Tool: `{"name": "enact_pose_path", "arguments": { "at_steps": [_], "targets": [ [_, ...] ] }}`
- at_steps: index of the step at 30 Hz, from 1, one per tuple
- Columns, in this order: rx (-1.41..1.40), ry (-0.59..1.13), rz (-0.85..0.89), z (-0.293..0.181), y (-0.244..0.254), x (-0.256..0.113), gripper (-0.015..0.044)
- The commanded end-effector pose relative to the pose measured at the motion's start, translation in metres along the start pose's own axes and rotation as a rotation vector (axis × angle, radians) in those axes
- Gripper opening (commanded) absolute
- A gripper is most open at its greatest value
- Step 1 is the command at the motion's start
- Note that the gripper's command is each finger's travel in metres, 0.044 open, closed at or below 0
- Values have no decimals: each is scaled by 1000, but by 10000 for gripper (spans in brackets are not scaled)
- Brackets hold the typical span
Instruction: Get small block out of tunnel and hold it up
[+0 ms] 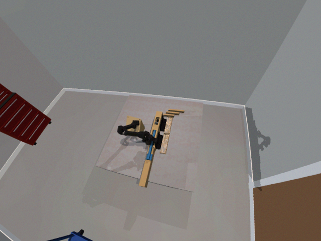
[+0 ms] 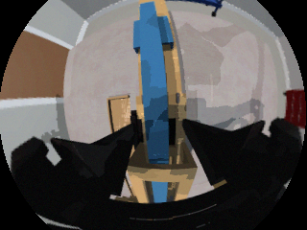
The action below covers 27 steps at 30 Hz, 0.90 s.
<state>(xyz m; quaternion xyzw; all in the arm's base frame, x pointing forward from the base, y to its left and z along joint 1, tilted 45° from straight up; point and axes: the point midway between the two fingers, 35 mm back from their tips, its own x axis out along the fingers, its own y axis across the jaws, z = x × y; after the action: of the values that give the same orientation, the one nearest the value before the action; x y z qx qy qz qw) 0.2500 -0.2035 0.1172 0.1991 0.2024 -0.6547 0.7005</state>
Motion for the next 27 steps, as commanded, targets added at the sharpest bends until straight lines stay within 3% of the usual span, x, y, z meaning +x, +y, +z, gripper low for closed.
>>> {"name": "enact_pose_path", "arguments": {
  "at_steps": [1, 4, 5, 10, 27],
  "targets": [
    [7, 8, 21, 9, 7, -21, 420],
    [2, 14, 22, 11, 7, -29, 440],
    [-3, 13, 13, 8, 5, -16, 440],
    [3, 11, 23, 58, 6, -14, 440],
    [3, 12, 22, 54, 5, 2, 440]
  ]
}}
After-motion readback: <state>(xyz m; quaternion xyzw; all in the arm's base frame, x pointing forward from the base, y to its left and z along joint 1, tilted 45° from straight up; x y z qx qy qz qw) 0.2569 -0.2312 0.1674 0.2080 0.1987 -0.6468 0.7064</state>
